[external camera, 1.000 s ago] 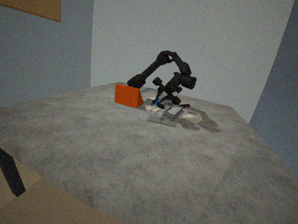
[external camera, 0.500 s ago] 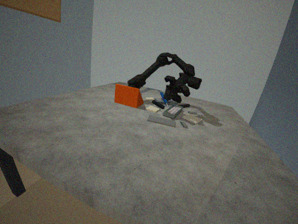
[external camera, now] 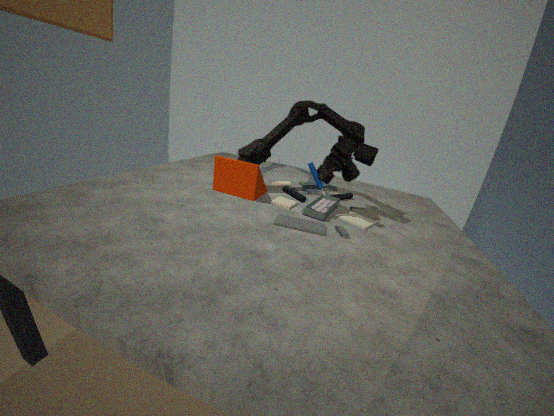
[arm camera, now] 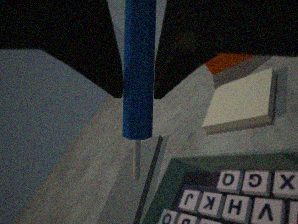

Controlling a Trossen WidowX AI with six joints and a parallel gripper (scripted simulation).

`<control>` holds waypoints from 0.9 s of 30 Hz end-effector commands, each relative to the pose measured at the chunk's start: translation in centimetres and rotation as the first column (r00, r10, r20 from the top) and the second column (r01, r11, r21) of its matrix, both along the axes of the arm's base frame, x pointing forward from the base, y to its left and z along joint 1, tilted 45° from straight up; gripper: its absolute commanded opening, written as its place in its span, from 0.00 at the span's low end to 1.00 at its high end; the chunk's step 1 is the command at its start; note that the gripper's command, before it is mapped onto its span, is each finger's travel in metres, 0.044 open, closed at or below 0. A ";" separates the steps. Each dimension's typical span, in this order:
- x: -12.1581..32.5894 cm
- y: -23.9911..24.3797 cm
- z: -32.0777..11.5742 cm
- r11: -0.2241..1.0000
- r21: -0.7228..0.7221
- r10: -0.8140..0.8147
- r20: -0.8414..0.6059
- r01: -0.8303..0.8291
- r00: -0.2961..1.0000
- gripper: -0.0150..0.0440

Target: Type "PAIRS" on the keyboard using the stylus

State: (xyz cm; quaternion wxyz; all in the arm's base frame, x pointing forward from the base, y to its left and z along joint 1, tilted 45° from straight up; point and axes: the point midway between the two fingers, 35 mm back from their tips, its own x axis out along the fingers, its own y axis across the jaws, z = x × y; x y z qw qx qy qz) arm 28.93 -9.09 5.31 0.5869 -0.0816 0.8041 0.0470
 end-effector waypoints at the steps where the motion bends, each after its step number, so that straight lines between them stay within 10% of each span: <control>1: 0.6 0.9 1.6 0.983 0.017 0.185 0.013 -0.185 0.983 0.25; 27: 1.9 6.5 8.5 0.413 0.106 0.908 0.030 -0.904 0.419 0.25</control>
